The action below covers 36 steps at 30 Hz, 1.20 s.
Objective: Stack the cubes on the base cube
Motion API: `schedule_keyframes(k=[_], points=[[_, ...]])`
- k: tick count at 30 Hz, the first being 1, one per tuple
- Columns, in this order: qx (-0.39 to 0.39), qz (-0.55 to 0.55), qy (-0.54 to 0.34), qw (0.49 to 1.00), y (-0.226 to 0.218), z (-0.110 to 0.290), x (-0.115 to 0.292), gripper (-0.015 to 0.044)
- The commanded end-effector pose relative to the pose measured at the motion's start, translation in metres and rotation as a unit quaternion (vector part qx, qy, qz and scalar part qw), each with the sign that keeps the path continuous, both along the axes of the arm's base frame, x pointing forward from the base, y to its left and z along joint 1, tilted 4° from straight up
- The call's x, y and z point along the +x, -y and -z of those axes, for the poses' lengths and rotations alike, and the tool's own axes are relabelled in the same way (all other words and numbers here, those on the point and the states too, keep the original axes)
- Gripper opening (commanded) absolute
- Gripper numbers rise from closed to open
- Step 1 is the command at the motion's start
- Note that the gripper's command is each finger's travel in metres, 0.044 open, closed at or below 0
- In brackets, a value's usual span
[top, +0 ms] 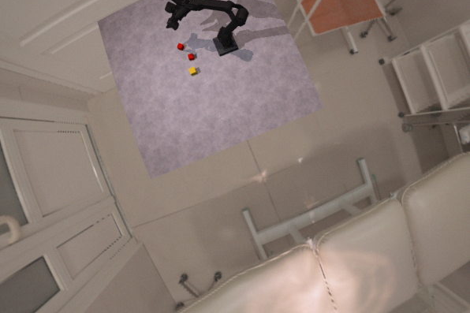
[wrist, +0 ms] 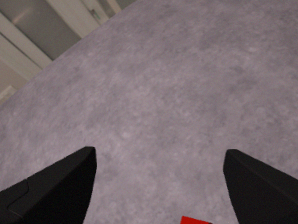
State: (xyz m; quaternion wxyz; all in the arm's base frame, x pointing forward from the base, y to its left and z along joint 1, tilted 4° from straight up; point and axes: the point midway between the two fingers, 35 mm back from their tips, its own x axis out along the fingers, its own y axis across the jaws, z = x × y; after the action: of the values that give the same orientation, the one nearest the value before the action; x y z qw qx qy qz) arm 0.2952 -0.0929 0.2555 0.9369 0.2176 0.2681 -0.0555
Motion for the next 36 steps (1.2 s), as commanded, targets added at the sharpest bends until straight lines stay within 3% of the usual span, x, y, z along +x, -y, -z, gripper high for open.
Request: schedule_keyframes(k=[1,10,20,27,36], points=[[0.026,0.014,-0.066,0.997,-0.003,0.014,0.009,0.0265],[0.05,0.043,-0.244,0.967,-0.017,0.055,0.022,0.0265],[0.01,0.068,-0.424,0.903,-0.036,0.09,0.022,0.0265],[0.0,0.071,-0.447,0.892,-0.039,0.098,0.023,0.0265],[0.0,0.071,-0.447,0.892,-0.035,0.155,0.027,0.0265]])
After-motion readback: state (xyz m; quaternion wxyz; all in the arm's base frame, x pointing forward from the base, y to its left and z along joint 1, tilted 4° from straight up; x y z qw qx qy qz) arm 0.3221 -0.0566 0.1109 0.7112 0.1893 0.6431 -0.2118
